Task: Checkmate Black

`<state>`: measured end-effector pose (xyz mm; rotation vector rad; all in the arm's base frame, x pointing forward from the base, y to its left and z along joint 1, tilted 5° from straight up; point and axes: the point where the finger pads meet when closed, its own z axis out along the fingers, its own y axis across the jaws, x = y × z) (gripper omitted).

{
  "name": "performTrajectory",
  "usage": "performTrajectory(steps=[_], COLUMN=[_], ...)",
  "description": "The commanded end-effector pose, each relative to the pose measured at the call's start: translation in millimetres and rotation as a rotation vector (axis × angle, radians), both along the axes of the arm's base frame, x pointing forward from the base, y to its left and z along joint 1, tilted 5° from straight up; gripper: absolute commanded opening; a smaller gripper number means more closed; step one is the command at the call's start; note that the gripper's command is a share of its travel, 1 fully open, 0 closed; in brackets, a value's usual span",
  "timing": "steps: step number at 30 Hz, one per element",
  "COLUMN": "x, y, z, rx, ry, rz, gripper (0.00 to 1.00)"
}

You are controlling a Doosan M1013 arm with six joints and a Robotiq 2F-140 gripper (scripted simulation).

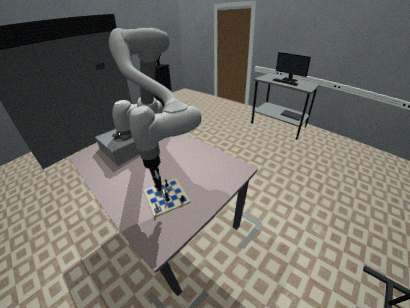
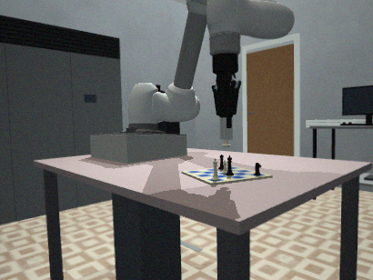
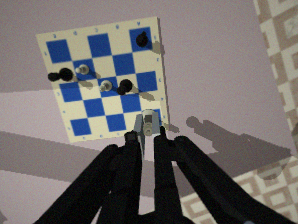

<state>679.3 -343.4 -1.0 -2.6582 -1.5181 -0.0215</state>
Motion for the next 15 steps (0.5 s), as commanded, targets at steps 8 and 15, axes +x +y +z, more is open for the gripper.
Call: performTrajectory(steps=[8, 15], x=[-1, -1], y=[2, 4], z=[-19, -53], rx=[0.000, 0.000], ry=[0.000, 0.000], rz=[0.000, 0.000], gripper=[0.00, 0.00])
